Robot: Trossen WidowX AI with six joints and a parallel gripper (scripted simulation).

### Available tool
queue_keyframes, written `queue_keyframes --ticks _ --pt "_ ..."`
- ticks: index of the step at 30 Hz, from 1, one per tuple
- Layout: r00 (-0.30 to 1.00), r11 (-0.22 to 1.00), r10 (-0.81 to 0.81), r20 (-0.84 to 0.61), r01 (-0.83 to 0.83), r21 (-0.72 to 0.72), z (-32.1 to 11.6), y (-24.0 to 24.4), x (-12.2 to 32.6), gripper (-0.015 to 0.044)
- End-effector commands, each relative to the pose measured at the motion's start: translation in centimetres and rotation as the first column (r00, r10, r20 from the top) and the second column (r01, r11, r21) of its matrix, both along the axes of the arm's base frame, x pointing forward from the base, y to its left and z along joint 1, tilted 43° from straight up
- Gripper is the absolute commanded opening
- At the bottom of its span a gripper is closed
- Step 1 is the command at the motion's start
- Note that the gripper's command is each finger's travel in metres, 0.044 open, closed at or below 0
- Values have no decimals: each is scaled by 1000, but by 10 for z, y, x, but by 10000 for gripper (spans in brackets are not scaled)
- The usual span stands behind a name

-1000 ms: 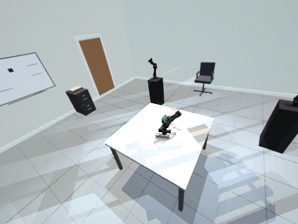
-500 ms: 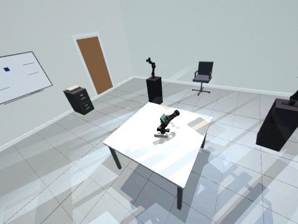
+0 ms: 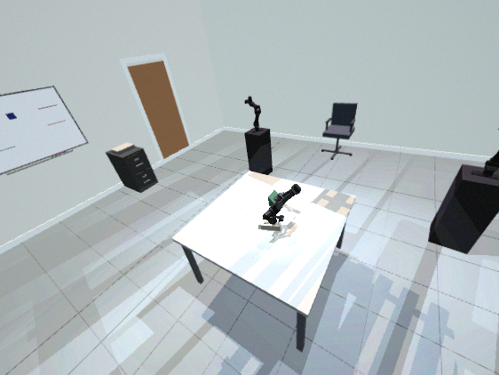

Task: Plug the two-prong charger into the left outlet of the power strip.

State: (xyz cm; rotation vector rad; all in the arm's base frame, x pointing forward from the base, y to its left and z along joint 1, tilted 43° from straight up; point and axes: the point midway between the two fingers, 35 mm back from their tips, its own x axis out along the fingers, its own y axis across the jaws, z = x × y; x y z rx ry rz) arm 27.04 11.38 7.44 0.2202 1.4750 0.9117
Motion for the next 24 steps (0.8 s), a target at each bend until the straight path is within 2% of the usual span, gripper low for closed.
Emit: queue_keyframes --ticks 1,24 --pt "1000 1000 0 3 0 2 0 0 0 440" --pt "1000 1000 -1 19 1 11 -2 -3 -7 440"
